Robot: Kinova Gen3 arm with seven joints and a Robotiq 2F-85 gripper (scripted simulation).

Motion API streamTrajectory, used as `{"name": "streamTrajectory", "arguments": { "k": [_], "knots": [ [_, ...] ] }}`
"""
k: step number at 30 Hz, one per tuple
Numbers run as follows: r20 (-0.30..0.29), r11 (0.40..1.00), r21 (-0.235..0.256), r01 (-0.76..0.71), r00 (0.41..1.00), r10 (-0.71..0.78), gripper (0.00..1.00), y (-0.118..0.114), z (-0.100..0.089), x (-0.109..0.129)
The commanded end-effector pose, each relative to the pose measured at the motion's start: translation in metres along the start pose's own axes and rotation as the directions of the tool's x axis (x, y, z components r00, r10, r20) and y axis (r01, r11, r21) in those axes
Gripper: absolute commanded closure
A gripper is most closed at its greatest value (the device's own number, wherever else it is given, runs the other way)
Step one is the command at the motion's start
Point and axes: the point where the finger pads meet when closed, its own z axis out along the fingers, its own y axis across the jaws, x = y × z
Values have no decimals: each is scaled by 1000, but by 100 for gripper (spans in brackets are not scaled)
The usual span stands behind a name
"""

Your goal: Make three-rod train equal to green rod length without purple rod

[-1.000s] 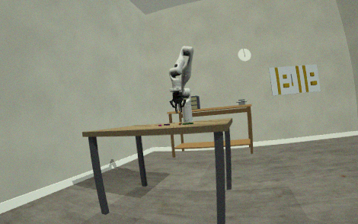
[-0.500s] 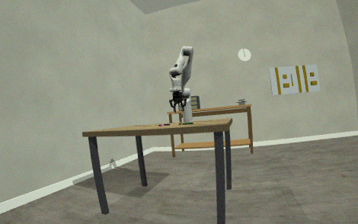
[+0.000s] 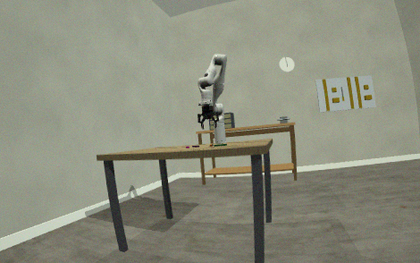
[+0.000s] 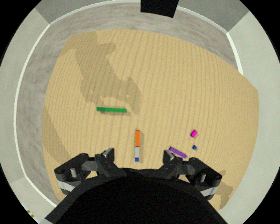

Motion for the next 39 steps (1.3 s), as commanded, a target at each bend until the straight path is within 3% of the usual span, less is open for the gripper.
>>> {"name": "streamTrajectory", "arguments": {
  "k": [1, 10, 15, 39],
  "knots": [
    [-16, 1000, 6, 8, 1000, -8, 0, -4, -8, 4],
    [-16, 1000, 6, 8, 1000, -8, 0, -4, -55, 4],
    [-16, 1000, 6, 8, 1000, -8, 0, -4, -71, 3],
    [-16, 1000, 6, 8, 1000, -8, 0, -4, -74, 3]
  ]
}}
